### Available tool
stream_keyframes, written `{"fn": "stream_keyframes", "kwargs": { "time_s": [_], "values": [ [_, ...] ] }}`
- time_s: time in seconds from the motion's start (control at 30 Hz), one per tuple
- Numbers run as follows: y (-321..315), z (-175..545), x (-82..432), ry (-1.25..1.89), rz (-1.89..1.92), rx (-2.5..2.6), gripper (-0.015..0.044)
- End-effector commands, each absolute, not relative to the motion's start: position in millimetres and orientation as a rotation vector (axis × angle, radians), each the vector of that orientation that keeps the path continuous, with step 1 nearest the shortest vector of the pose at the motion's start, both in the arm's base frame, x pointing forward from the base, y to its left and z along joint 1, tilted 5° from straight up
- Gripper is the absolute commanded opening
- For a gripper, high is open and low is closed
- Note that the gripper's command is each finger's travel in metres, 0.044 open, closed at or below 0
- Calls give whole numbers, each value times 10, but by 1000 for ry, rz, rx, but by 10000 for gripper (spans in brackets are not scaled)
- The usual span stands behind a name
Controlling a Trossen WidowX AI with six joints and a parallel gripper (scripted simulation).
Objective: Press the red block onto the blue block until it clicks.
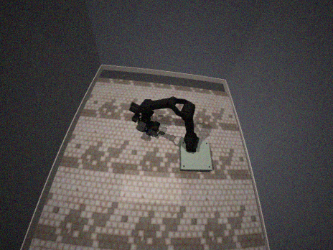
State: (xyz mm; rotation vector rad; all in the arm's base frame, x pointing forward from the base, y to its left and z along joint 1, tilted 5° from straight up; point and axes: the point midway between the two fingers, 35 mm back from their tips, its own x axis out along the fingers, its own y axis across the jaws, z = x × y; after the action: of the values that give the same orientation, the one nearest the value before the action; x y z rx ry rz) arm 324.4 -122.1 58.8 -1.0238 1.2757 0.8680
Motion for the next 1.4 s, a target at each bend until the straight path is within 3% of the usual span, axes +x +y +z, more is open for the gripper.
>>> {"fn": "stream_keyframes", "kwargs": {
  "time_s": [0.0,1.37],
  "values": [
    [-1209,542,3235,1274,878,-1021,0],
    [-1214,495,3234,1278,872,-1021,0]
  ]
}}
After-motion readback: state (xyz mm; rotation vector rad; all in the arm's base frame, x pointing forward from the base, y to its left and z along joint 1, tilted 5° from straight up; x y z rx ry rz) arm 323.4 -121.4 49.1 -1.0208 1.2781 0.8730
